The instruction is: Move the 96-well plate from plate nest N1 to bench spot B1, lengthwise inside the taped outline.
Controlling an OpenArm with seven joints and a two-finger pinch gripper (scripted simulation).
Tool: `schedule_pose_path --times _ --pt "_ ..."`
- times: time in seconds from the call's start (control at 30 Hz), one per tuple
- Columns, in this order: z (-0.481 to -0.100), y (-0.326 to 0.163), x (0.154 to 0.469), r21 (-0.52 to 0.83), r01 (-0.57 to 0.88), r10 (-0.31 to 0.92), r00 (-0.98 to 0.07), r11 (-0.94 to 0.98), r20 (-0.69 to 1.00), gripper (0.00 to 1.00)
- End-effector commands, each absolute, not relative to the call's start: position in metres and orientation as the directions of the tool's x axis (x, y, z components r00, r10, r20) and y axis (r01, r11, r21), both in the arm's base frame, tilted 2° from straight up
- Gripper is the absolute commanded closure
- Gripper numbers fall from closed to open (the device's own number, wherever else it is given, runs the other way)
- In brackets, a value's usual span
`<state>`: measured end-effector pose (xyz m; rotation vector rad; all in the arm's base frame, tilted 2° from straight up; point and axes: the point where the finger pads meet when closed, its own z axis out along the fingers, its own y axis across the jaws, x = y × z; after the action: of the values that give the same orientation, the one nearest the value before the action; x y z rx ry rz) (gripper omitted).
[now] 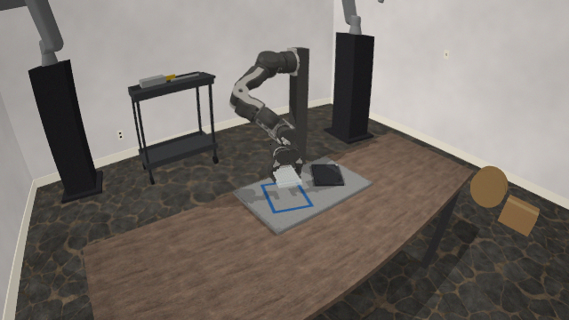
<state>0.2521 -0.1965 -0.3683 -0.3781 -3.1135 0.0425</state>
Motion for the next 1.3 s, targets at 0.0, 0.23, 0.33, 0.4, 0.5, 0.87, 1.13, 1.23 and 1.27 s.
schedule_pose_path --times 0.0,0.23,0.33,0.4,0.5,0.87,1.13,1.23,1.27 --pt "-0.378 -0.195 0.251 -0.024 0.237 0.237 -0.972 0.971 0.002 1.0" --pt "-0.396 -0.194 0.251 -0.021 0.238 0.238 -0.971 0.971 0.003 1.0" --pt "-0.396 -0.194 0.251 -0.021 0.238 0.238 -0.971 0.971 0.003 1.0" --pt "-0.396 -0.194 0.251 -0.021 0.238 0.238 -0.971 0.971 0.003 1.0" --pt "-0.396 -0.194 0.251 -0.021 0.238 0.238 -0.971 0.971 0.003 1.0" --pt "-0.428 -0.193 0.249 -0.022 0.237 0.237 -0.971 0.971 0.003 1.0" --pt "-0.432 -0.193 0.249 -0.022 0.236 0.236 -0.972 0.972 0.005 1.0" --pt "-0.44 -0.193 0.249 -0.022 0.234 0.234 -0.972 0.972 0.008 1.0" --pt "-0.44 -0.193 0.249 -0.022 0.234 0.234 -0.972 0.972 0.008 1.0"
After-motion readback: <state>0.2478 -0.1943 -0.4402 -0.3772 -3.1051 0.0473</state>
